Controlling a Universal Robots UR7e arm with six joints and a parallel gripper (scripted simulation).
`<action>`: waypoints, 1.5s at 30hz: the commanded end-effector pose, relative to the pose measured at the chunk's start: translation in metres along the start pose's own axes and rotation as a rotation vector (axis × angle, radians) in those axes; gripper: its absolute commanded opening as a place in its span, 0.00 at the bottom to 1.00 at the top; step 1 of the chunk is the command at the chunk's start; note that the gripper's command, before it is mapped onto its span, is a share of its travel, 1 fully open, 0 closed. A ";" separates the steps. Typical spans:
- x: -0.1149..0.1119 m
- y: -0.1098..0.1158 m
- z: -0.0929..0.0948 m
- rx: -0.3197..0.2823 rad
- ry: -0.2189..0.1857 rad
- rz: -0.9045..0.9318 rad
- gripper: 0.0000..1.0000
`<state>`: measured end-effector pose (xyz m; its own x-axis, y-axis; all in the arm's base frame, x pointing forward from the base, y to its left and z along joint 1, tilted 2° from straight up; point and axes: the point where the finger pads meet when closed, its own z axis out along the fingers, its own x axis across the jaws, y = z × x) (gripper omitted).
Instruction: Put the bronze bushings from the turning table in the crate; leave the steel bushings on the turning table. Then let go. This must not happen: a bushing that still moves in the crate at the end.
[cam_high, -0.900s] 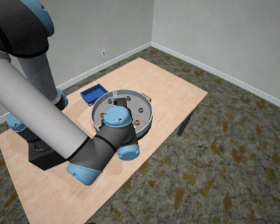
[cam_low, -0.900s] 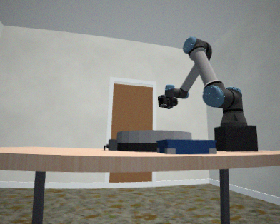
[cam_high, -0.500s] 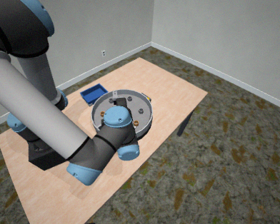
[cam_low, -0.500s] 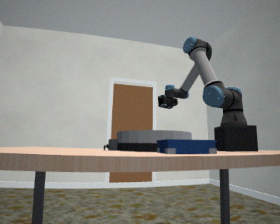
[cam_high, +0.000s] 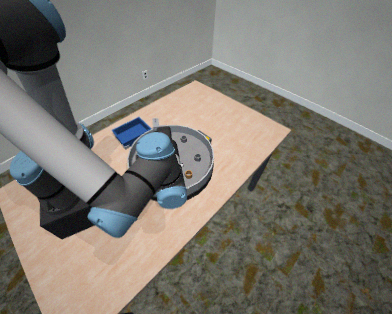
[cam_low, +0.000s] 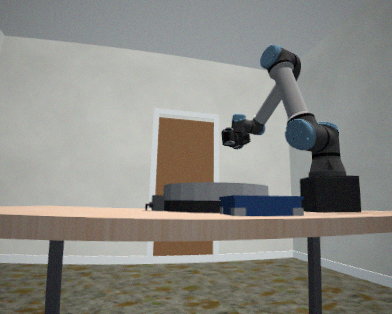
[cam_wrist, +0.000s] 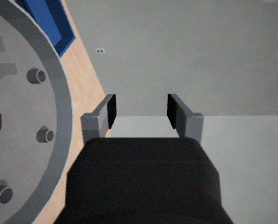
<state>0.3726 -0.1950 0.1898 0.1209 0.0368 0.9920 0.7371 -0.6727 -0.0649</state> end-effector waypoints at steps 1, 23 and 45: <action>0.004 -0.001 0.007 -0.003 -0.002 -0.001 1.00; 0.025 -0.018 0.054 -0.002 -0.002 -0.002 1.00; 0.063 -0.048 0.137 0.000 -0.002 -0.003 1.00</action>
<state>0.4223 -0.0897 0.2289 0.1205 0.0394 0.9919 0.7362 -0.6738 -0.0626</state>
